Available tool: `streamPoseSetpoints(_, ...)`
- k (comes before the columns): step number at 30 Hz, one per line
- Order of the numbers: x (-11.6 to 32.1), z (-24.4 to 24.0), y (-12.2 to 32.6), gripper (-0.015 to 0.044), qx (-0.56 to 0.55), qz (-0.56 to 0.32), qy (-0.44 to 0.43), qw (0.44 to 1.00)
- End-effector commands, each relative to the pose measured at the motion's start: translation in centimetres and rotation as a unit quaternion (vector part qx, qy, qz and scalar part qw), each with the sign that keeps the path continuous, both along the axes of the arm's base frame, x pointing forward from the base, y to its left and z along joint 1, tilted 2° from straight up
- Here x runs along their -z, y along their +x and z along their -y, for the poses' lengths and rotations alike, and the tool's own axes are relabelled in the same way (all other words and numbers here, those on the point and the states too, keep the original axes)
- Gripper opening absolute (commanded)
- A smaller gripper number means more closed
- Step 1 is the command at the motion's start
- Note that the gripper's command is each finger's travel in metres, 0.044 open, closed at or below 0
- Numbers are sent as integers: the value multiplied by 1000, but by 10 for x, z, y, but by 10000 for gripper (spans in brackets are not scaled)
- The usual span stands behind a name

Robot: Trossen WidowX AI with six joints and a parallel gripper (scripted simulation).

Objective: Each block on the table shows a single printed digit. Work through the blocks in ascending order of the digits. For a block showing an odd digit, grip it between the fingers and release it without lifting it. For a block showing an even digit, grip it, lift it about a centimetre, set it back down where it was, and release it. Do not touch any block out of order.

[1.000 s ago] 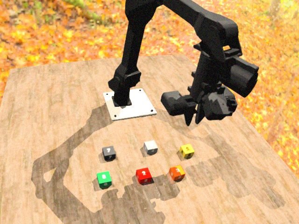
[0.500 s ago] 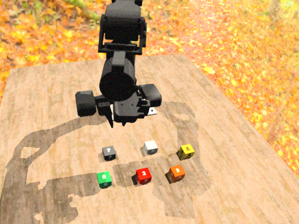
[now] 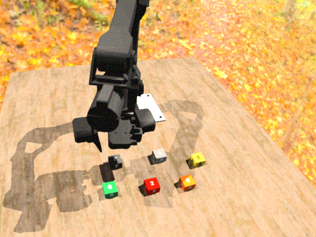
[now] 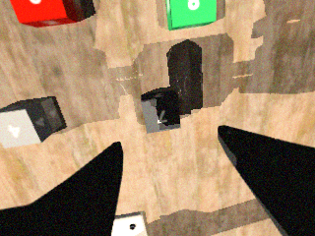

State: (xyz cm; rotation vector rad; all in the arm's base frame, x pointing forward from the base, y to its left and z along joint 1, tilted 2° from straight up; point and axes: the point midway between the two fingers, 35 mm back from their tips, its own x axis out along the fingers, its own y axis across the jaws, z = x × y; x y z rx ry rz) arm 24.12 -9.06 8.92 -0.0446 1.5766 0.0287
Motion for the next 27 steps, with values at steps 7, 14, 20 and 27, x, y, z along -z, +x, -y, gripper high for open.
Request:
streamPoseSetpoints(7, 19, 1, -1, 400, -2, 0, -1, 1000)
streamPoseSetpoints(14, 30, 1, 0, 400, -2, 0, -1, 1000)
streamPoseSetpoints(20, 39, 1, -1, 400, -2, 0, -1, 1000)
streamPoseSetpoints(27, 50, 1, -1, 400, -2, 0, -1, 1000)
